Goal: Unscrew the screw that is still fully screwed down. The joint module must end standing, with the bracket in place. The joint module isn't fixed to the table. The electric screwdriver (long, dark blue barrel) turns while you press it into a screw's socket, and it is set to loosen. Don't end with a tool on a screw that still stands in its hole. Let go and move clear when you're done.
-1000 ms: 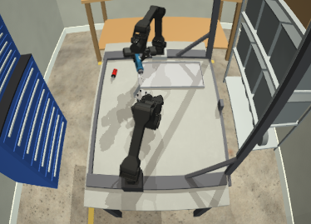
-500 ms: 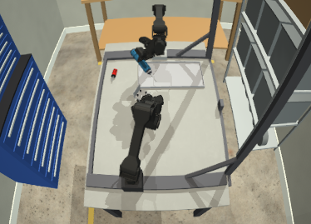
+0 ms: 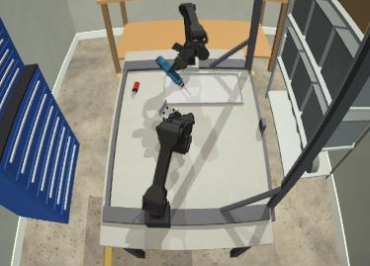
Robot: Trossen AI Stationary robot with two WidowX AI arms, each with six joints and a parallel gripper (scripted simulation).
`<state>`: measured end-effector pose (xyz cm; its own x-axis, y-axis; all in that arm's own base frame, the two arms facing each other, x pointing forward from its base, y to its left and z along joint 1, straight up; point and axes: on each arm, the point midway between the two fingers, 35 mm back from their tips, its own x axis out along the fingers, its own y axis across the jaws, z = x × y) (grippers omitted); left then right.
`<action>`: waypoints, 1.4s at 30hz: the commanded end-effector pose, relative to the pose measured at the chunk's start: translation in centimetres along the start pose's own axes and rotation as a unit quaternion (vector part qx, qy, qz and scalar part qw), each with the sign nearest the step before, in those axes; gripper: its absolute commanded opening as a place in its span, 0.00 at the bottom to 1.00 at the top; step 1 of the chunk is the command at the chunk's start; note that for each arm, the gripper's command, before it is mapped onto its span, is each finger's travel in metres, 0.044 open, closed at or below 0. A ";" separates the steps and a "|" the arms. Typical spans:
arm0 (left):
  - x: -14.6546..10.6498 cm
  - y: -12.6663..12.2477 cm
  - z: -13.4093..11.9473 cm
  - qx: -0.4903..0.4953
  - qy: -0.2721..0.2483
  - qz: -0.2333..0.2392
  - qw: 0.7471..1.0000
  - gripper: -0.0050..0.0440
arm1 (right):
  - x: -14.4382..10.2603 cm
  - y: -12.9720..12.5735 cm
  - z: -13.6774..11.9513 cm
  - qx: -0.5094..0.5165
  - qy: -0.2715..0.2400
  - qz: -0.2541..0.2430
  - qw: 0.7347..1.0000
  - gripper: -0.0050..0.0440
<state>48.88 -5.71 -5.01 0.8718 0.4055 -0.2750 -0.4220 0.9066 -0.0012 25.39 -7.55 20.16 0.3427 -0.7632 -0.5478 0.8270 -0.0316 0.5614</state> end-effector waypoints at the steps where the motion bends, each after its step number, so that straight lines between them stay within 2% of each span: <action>1: 0.0 -0.3 1.2 -0.009 -0.010 -0.003 1.000 0.59 | -0.6 -0.4 0.6 -0.045 -0.007 0.062 0.997 0.43; 20: 0.0 -0.3 1.2 -0.009 -0.010 -0.003 1.000 0.59 | 0.0 -1.2 -0.6 -0.199 -0.008 0.145 0.969 0.43; 35: 0.0 -0.3 1.2 -0.009 -0.010 -0.003 1.000 0.59 | -0.3 0.4 -1.5 -0.324 -0.021 0.261 0.909 0.43; 37: 0.0 -0.3 1.2 -0.009 -0.010 -0.003 1.000 0.59 | -0.3 0.4 -1.5 -0.324 -0.021 0.261 0.909 0.43; 42: 0.0 -0.3 1.2 -0.009 -0.010 -0.003 1.000 0.59 | -0.8 1.8 -1.3 -0.354 -0.031 0.334 0.873 0.43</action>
<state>48.88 -5.71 -5.01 0.8718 0.4055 -0.2750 -0.4220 0.9066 -0.0012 26.76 -6.08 19.27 0.7767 -0.5632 -0.2822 0.6233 0.7519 0.2150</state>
